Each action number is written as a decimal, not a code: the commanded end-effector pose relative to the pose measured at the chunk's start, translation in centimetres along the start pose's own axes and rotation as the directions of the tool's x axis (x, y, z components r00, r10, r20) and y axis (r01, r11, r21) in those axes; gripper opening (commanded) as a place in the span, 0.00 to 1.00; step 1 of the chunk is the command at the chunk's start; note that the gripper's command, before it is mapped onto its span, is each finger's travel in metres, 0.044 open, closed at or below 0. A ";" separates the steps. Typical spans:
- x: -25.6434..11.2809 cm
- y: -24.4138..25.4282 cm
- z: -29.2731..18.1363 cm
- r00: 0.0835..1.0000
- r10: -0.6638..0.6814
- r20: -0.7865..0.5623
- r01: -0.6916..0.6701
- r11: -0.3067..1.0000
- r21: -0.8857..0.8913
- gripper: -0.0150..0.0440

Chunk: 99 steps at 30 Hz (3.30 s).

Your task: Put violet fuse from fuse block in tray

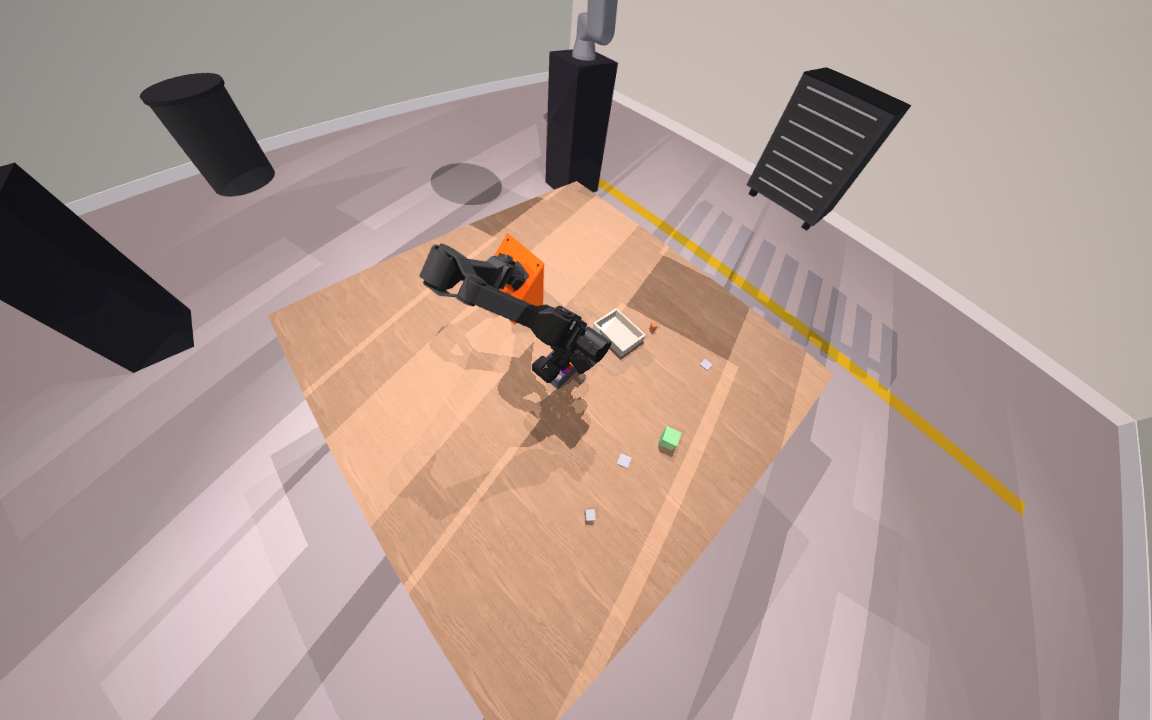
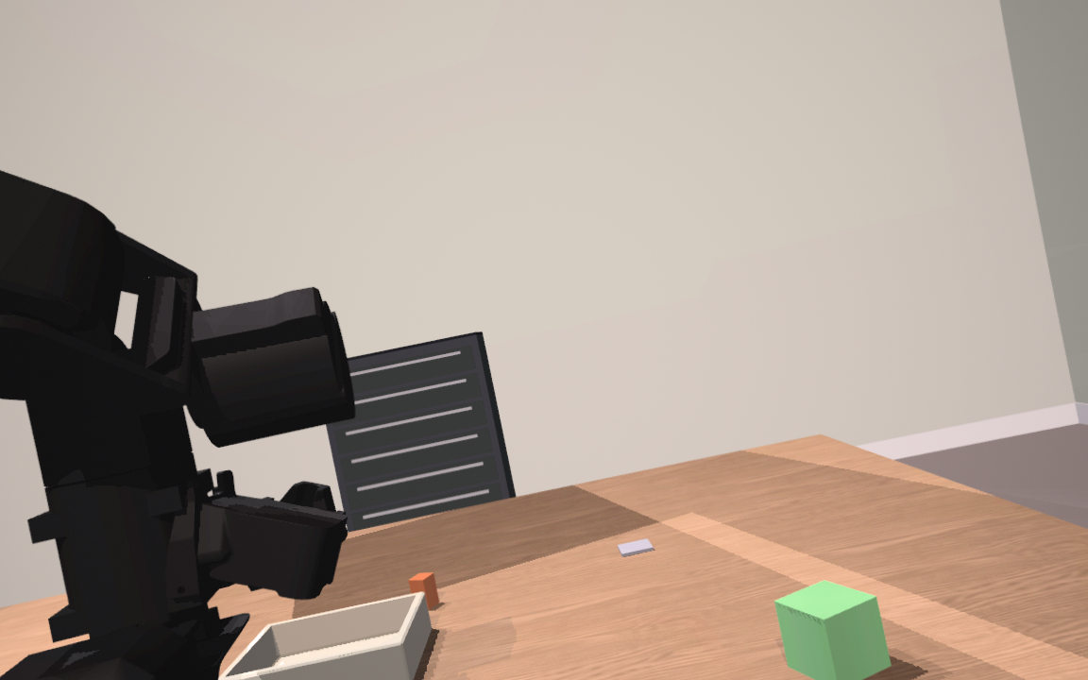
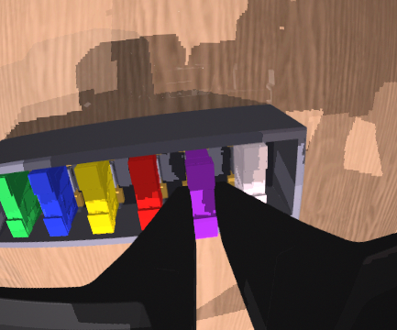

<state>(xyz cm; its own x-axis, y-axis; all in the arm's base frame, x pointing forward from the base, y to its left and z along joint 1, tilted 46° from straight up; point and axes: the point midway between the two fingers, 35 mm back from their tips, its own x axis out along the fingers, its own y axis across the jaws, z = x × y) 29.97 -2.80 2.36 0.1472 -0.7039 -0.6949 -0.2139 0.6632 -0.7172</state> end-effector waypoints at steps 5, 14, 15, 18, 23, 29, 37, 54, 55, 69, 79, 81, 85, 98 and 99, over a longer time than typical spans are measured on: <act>-0.4 0.0 0.1 1.000 0.002 0.001 -0.002 1.000 0.003 0.25; -0.9 0.0 0.1 1.000 0.001 0.001 -0.001 1.000 0.003 0.25; -0.9 0.0 0.1 1.000 0.001 0.001 -0.001 1.000 0.003 0.25; -1.1 0.0 0.1 1.000 0.001 0.001 -0.001 1.000 0.002 0.25; -1.3 0.0 0.1 1.000 0.001 0.001 -0.001 1.000 0.002 0.25; -1.6 0.0 0.1 1.000 0.001 0.001 -0.001 1.000 0.002 0.25; -2.0 0.0 0.0 1.000 0.000 0.001 0.000 1.000 0.001 0.25; -2.8 0.0 0.0 1.000 -0.001 0.000 0.001 1.000 0.001 0.25; -2.9 0.0 0.0 1.000 -0.001 0.000 0.001 1.000 0.001 0.25; -5.0 0.0 0.0 1.000 0.000 0.000 0.000 1.000 0.000 0.25; -5.5 3.2 1.6 1.000 0.013 0.006 -0.013 1.000 -0.002 0.25; -5.6 4.2 2.0 1.000 0.017 0.007 -0.017 1.000 -0.002 0.25; -5.8 6.4 2.7 1.000 0.022 0.008 -0.022 1.000 -0.003 0.25; -6.1 13.7 3.8 1.000 0.030 0.009 -0.030 1.000 -0.003 0.25; -6.1 14.3 3.8 1.000 0.029 0.008 -0.029 1.000 -0.003 0.25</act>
<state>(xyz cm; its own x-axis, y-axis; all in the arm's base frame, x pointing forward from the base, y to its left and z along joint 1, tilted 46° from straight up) 29.91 10.95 -2.89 0.1515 -0.6846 -0.7130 -0.2245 0.6786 -0.6993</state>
